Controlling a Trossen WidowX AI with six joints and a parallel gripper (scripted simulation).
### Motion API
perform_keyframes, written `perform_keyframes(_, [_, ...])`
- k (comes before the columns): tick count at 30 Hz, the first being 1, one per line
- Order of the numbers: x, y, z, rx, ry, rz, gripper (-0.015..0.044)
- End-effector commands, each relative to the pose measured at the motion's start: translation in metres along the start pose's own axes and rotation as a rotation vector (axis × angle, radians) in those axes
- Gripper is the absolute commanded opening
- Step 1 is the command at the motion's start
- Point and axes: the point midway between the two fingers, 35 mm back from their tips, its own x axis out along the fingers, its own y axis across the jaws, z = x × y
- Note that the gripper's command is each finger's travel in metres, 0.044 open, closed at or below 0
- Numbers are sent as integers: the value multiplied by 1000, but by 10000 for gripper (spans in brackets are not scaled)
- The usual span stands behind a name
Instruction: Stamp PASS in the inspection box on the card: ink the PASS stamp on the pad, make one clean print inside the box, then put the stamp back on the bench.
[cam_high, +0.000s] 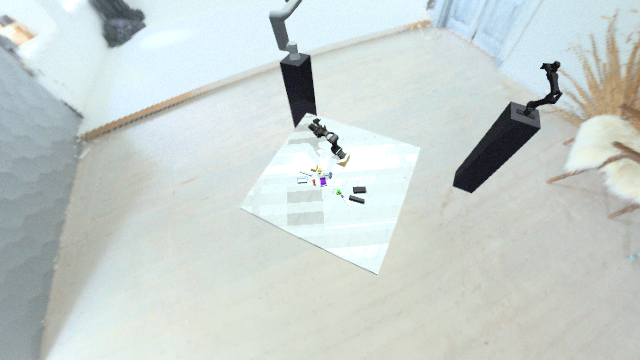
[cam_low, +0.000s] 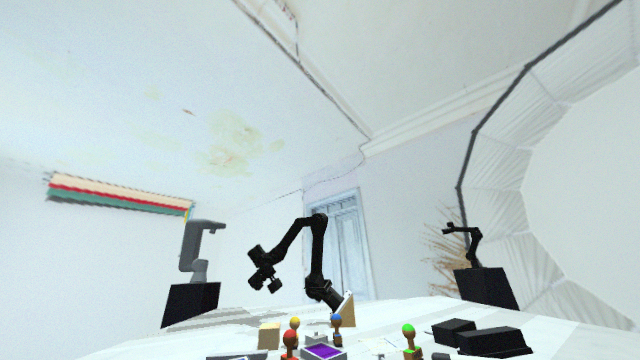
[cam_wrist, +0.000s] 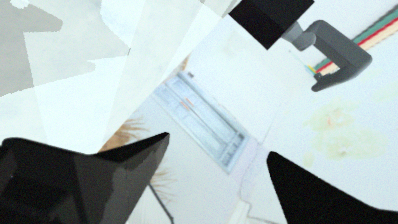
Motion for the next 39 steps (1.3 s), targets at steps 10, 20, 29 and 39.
perform_keyframes(10, [-19, 6, 78, 194, -285, 129, 212])
perform_keyframes(20, [-88, 16, 178, 429, -636, 413, 212])
perform_keyframes(29, [-192, 31, 242, 556, -885, 761, 212])
perform_keyframes(39, [-340, 60, 257, 491, -1062, 1180, 212])
